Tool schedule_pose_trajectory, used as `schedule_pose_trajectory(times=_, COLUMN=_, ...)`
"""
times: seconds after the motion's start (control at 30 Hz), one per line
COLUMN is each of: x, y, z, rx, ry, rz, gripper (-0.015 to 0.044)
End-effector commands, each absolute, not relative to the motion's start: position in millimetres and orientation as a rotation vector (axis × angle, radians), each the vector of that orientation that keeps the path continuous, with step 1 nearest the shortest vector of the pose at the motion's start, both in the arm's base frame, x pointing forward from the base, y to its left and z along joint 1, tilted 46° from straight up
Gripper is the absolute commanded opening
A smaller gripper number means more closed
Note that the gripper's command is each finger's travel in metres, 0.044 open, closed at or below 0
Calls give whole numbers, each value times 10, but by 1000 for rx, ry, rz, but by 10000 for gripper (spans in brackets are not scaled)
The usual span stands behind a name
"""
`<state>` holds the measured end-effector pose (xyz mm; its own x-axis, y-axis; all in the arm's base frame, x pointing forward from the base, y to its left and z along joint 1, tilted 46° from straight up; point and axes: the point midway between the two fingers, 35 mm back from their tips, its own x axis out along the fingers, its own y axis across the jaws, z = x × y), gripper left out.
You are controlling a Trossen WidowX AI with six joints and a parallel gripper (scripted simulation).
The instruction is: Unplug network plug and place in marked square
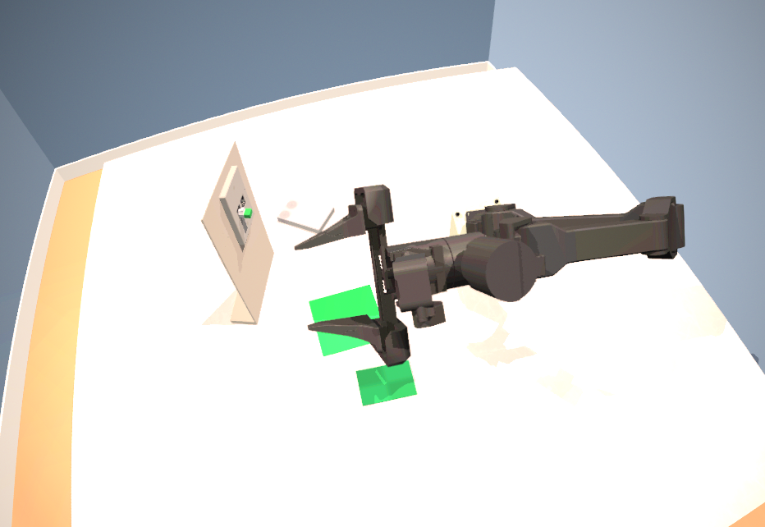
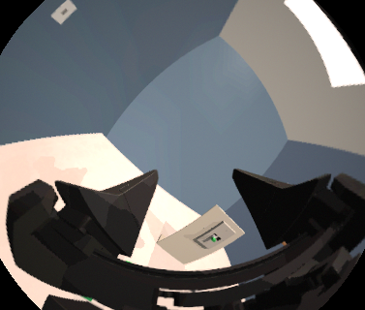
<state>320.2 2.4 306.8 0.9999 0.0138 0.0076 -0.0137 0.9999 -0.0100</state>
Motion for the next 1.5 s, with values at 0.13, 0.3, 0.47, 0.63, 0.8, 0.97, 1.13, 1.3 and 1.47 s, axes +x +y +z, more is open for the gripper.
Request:
schedule_pose_trajectory(times=0.13, x=3241, y=-57, z=2752, rx=-111, ry=60, rz=-28, gripper=269)
schedule_pose_trajectory(times=0.3, x=3245, y=-174, z=2298, rx=-260, ry=166, rz=-75, gripper=156)
schedule_pose_trajectory(times=0.47, x=3189, y=-288, z=1853, rx=-411, ry=279, rz=-107, gripper=156)
schedule_pose_trajectory(times=0.63, x=3073, y=-399, z=1425, rx=-564, ry=399, rz=-122, gripper=156)
schedule_pose_trajectory(times=0.8, x=2900, y=-503, z=1021, rx=-717, ry=524, rz=-119, gripper=156)
schedule_pose_trajectory(times=0.97, x=2795, y=-552, z=832, rx=-793, ry=588, rz=-112, gripper=156)
schedule_pose_trajectory(times=1.13, x=2799, y=-553, z=832, rx=-793, ry=588, rz=-112, gripper=156)
schedule_pose_trajectory(times=1.3, x=2892, y=-568, z=821, rx=-792, ry=590, rz=-113, gripper=156)
schedule_pose_trajectory(times=1.47, x=3002, y=-584, z=800, rx=-791, ry=590, rz=-113, gripper=156)
